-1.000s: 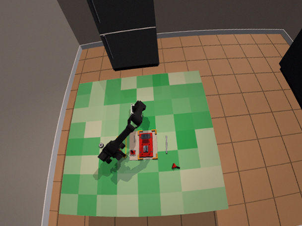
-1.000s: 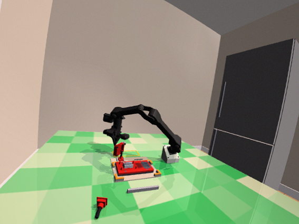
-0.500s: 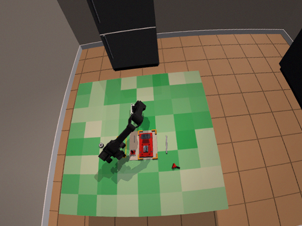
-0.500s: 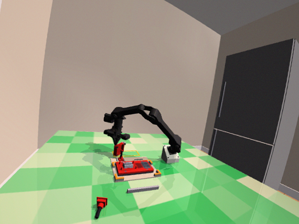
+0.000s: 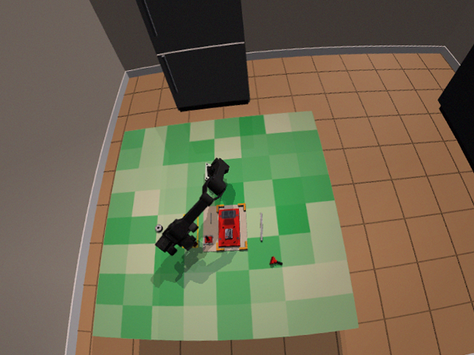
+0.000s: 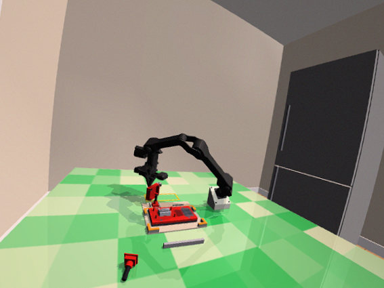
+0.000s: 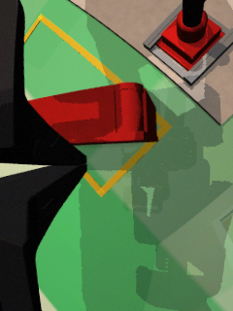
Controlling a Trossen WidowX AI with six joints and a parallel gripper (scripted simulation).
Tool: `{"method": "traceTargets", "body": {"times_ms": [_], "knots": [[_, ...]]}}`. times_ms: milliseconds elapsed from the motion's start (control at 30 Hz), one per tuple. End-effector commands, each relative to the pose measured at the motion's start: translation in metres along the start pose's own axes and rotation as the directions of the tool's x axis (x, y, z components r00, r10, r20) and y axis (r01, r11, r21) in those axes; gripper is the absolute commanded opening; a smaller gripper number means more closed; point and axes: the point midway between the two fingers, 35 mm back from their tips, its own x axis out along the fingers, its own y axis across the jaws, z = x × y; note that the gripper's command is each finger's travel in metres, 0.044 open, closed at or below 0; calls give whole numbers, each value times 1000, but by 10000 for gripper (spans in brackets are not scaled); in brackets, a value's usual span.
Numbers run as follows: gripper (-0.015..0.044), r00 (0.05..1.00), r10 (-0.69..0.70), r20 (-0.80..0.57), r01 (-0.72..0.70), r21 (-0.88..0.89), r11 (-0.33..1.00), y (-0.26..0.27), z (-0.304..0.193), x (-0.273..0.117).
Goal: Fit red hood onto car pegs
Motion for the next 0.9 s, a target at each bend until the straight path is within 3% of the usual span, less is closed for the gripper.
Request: {"method": "traceTargets", "body": {"times_ms": [0,867], "knots": [[0,1000,3,4,-3,6,1000,2,0,1],[0,1000,3,4,-3,6,1000,12,0,1]]}}
